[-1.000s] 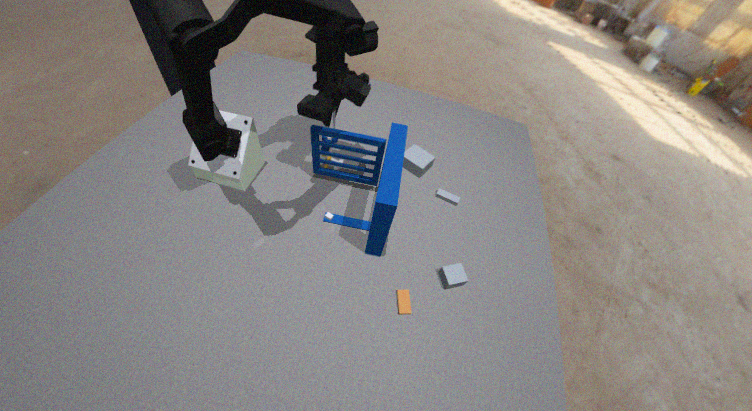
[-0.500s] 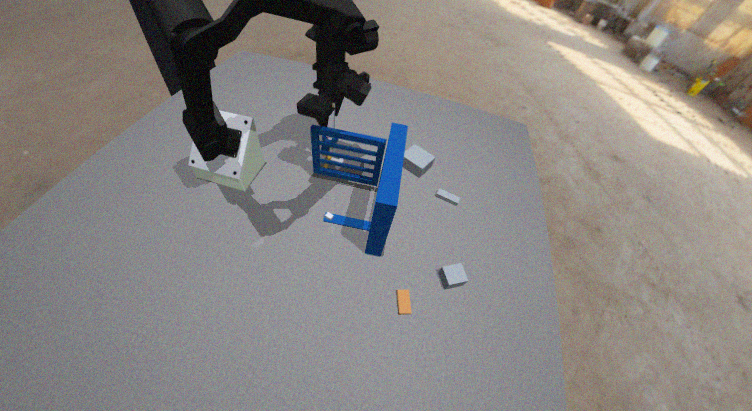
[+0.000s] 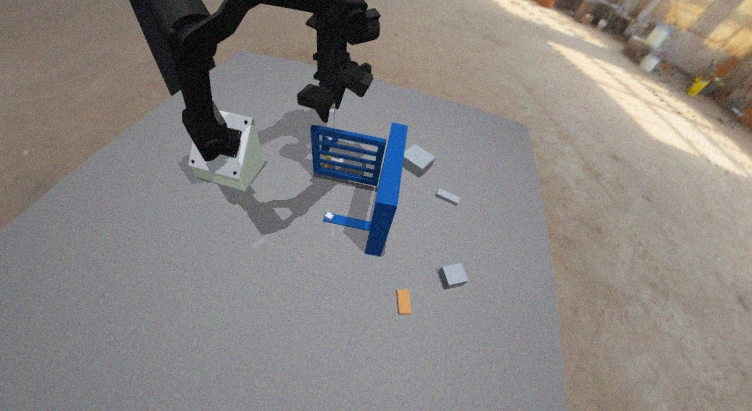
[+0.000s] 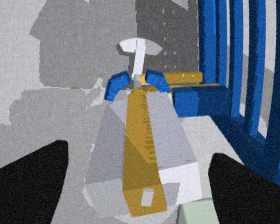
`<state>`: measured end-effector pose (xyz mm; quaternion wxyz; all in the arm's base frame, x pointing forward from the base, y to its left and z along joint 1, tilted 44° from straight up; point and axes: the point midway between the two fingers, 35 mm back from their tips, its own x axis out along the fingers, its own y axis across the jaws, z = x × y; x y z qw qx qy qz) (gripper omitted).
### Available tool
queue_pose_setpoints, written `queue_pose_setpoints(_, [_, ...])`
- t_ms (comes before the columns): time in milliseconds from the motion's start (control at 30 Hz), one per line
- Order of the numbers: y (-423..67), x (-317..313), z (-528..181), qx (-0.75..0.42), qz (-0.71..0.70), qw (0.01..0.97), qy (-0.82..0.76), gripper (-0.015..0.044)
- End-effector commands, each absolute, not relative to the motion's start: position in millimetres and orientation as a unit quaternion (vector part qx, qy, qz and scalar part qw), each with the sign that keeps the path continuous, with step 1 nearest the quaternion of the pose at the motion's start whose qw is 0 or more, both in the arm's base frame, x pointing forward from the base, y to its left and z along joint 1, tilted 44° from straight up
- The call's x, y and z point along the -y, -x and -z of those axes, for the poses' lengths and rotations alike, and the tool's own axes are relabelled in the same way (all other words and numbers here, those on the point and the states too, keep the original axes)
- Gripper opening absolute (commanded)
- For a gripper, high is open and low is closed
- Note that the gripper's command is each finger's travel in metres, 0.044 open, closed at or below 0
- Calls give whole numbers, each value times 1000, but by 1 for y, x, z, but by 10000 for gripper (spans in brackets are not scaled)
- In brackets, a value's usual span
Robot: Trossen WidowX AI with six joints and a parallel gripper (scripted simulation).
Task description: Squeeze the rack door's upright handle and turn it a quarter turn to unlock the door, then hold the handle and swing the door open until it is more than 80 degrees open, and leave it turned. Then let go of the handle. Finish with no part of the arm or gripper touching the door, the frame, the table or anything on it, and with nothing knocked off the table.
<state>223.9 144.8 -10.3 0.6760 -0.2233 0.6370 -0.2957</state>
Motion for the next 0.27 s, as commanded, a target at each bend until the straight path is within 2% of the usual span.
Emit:
queue_pose_setpoints(0, [-224, -149, 7, -638, 298, 675, 220, 287])
queue_pose_setpoints(233, [-224, -156, 0, -638, 298, 675, 220, 287])
